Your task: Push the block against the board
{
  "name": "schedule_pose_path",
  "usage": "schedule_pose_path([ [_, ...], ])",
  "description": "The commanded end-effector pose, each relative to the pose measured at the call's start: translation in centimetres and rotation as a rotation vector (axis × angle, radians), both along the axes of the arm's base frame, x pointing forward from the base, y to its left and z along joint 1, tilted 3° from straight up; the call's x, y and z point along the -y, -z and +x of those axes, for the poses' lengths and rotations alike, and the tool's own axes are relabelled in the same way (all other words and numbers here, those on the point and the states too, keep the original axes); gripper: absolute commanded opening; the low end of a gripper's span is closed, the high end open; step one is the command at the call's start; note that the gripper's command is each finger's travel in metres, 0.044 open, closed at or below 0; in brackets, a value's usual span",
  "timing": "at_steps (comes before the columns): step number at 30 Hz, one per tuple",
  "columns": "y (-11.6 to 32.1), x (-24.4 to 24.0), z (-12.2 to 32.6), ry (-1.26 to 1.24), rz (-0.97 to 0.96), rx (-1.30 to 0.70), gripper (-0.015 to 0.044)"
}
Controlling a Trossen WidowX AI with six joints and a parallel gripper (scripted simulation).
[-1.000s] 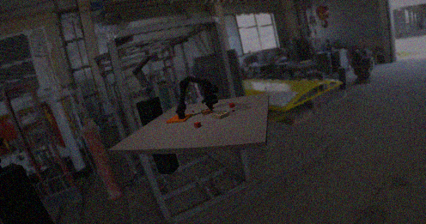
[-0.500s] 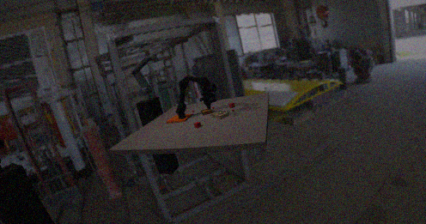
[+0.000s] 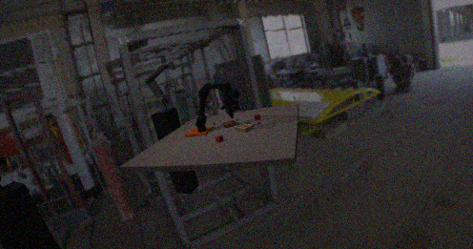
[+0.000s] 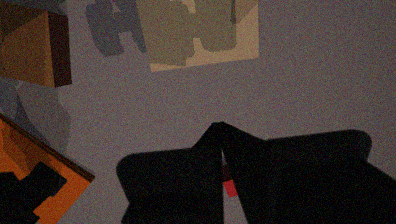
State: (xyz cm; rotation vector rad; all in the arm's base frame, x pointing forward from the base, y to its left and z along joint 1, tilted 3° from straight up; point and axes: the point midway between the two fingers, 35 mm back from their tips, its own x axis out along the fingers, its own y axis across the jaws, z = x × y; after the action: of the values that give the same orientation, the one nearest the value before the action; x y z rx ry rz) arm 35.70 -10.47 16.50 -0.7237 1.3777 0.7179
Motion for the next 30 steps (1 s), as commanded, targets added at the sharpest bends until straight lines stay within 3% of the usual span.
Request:
schedule_pose_path([
  [1, 0.0, 0.0, 0.0, -0.004, 0.000, -0.001, 0.0000],
  [20, 0.0, -0.2, 0.0, -0.006, 0.000, 0.000, 0.0000],
  [30, 1.1, -11.2, -1.8, -0.322, -0.012, 0.004, 0.0000],
])
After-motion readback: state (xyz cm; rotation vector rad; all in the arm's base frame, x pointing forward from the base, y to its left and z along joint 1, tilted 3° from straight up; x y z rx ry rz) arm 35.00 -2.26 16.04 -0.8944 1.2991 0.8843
